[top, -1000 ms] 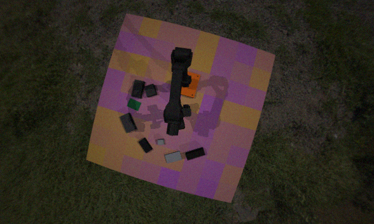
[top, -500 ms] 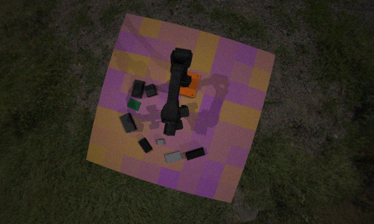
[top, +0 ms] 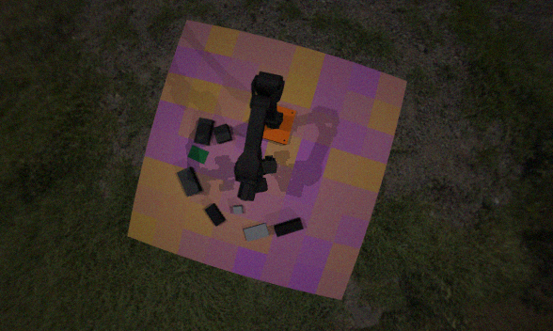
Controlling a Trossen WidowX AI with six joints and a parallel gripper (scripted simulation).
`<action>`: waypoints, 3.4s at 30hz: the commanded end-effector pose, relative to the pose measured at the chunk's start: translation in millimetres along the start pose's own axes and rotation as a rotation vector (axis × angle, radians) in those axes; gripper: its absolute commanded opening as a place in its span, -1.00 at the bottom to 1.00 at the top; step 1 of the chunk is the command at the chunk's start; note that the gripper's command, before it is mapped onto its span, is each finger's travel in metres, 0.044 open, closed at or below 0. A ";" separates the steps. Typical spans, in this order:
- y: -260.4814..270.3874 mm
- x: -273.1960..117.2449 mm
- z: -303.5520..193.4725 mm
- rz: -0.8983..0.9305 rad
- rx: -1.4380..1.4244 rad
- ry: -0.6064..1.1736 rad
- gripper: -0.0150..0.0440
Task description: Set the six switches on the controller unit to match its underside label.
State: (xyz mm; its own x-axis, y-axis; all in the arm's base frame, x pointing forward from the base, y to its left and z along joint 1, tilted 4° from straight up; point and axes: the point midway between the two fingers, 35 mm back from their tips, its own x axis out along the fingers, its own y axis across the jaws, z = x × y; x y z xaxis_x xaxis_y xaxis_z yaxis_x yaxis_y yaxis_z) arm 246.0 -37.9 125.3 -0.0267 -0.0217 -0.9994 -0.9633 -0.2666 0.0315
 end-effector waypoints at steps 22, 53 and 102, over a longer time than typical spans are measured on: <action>-0.2 11.9 -16.9 0.012 -0.008 -0.006 0.65; -0.1 25.0 -37.0 0.012 -0.007 -0.004 0.65; 0.2 52.3 -62.7 0.013 -0.007 -0.002 0.65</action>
State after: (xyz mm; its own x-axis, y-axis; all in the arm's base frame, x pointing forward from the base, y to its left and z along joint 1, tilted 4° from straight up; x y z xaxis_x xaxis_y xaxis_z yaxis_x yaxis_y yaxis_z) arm 263.0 -101.8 79.5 -0.0244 -0.0372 -0.9990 -0.9641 -0.2633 0.0334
